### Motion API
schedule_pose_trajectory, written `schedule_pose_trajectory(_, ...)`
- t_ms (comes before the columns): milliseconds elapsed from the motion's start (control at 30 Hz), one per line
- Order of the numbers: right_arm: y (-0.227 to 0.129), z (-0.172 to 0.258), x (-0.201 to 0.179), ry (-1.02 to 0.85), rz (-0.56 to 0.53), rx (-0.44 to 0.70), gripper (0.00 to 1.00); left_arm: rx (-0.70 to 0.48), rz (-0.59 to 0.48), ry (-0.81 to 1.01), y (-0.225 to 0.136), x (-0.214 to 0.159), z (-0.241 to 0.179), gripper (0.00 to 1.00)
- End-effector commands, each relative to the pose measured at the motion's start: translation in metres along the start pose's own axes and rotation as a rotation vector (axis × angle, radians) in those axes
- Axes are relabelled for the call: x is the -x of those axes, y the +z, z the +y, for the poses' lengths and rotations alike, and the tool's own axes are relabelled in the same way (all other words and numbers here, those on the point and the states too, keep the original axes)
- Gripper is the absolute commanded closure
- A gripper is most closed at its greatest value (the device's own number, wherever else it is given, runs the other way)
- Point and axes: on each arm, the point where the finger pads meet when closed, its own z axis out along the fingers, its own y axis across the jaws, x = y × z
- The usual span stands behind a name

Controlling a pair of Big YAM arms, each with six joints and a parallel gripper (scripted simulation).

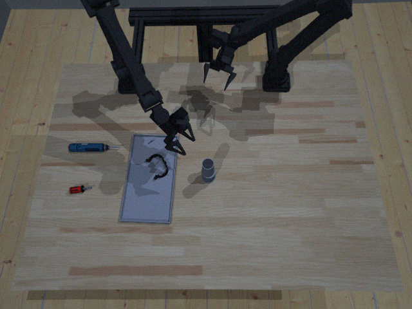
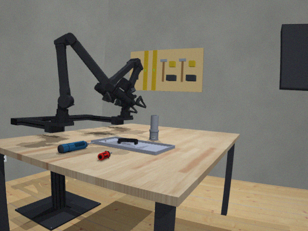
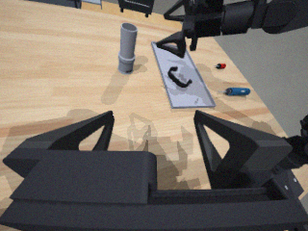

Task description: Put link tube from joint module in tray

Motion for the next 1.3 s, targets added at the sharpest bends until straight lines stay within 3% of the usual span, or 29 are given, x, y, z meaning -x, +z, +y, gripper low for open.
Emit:
schedule_pose_trajectory(0, 0.002, -0.008, 0.009, 0.004, -0.013, -0.008, 0.00, -0.002, -0.006, -0.005, 0.001, 0.005, -0.004, 0.00)
schedule_pose_trajectory(733, 0.074, -0.027, 0.050, 0.254, 0.257, 0.280, 0.00, 0.027, 0.301, 0.154, 0.073, 0.022, 0.004, 0.00)
schedule_pose_trajectory(933, 0.077, -0.039, 0.049, 0.476, 0.271, 0.166, 0.00, -0.001, 0.376, 0.173, 0.089, 0.026, 0.012, 0.00)
schedule_pose_trajectory(1100, 0.075, -0.048, 0.053, 0.545, 0.229, 0.083, 0.00, -0.036, 0.417, 0.193, 0.102, 0.033, 0.014, 0.00)
schedule_pose_trajectory(1167, 0.069, -0.043, 0.044, 0.597, 0.220, 0.036, 0.23, -0.048, 0.437, 0.199, 0.106, 0.034, 0.019, 0.00)
schedule_pose_trajectory(1267, 0.065, -0.045, 0.040, 0.660, 0.183, -0.039, 0.24, -0.077, 0.462, 0.206, 0.112, 0.038, 0.023, 0.00)
